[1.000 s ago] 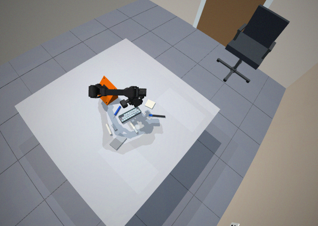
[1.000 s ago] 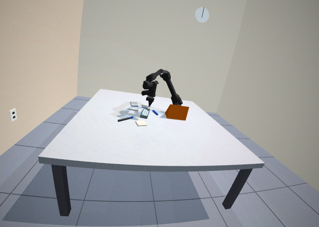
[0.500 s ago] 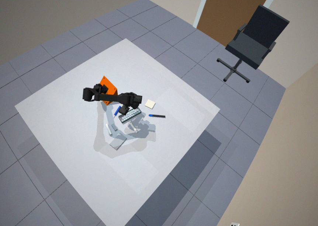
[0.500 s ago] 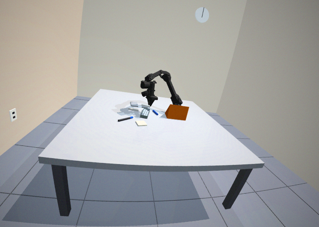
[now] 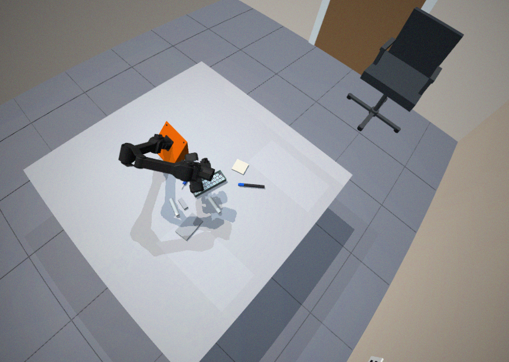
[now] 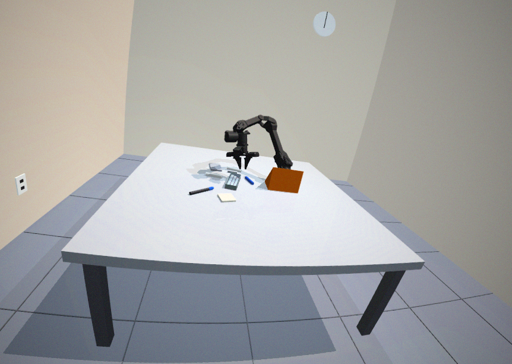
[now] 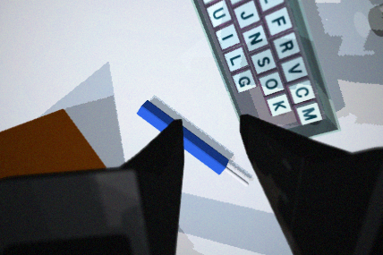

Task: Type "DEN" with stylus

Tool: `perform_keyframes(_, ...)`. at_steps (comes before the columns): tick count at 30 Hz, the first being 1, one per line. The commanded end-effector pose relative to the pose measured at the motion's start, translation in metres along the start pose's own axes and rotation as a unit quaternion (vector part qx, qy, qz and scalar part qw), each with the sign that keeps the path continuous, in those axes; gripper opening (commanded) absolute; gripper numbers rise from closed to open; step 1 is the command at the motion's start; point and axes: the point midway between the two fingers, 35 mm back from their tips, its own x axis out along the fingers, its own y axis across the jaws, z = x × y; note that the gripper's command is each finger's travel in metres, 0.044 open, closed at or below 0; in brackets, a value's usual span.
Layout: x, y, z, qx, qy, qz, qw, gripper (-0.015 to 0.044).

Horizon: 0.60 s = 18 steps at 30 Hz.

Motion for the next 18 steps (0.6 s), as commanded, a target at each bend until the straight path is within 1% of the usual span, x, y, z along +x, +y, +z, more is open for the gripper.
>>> perform_keyframes(1,0.006,0.003,-0.050,-0.314,-0.082,0.035,0.945,0.0150)
perform_keyframes(8,0.008,0.006,-0.064,-0.452,-0.114,0.024,0.884,0.0150)
perform_keyframes(18,0.008,0.006,-0.065,-0.454,-0.115,0.024,0.883,0.0150)
